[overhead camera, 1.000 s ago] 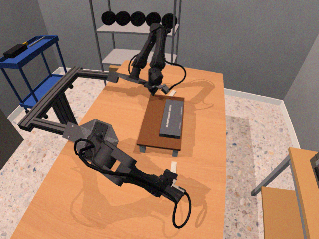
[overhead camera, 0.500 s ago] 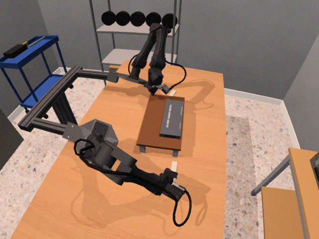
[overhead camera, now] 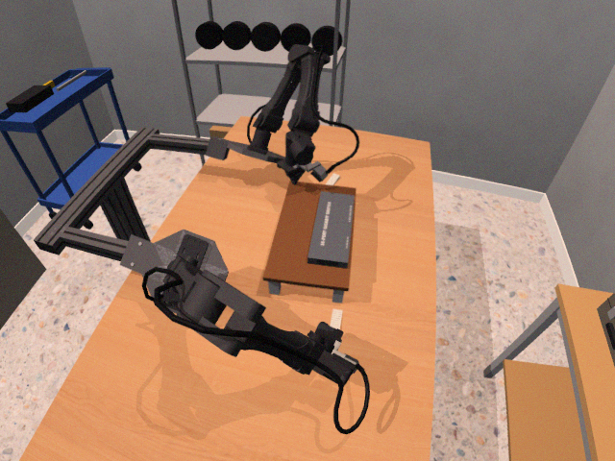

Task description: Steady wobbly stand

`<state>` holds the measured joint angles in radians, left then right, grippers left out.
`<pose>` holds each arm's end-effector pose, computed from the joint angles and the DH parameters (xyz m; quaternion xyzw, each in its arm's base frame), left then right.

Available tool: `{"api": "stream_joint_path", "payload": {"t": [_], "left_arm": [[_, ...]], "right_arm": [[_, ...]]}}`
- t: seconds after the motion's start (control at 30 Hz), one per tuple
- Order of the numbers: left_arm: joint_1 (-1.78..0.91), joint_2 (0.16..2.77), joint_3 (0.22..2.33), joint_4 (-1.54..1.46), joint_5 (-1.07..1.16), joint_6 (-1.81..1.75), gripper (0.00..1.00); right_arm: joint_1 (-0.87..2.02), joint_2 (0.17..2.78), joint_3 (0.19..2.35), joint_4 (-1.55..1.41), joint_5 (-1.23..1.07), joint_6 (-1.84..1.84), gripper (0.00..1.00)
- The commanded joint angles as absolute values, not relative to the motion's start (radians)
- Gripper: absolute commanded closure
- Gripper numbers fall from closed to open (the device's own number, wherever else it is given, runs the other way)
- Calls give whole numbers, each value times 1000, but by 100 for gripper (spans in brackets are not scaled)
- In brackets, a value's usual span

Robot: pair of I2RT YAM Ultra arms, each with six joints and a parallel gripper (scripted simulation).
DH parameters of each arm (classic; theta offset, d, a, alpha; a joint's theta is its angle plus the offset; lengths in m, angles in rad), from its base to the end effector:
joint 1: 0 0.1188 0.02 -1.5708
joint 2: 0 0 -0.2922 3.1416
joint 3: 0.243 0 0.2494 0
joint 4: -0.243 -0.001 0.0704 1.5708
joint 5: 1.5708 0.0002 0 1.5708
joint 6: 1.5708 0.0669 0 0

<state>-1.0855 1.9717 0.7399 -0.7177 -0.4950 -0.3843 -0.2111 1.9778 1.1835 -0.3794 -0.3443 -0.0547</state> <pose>0.1331 -0.1821 0.0595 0.3704 0.8784 0.3009 0.0259 0.3956 -0.0607 0.1334 0.0418 0.9656 0.1407 0.2149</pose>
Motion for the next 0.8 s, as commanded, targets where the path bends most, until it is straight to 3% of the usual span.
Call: {"api": "stream_joint_path", "payload": {"t": [0.0, 0.77], "left_arm": [[-1101, 1949, 742, -689, -513, -380, 100], [-1101, 1949, 742, -689, -513, -380, 100]], "right_arm": [[-185, 1985, 1175, -354, -331, -44, 100], [-164, 1991, 1137, -321, -312, -22, 100]]}}
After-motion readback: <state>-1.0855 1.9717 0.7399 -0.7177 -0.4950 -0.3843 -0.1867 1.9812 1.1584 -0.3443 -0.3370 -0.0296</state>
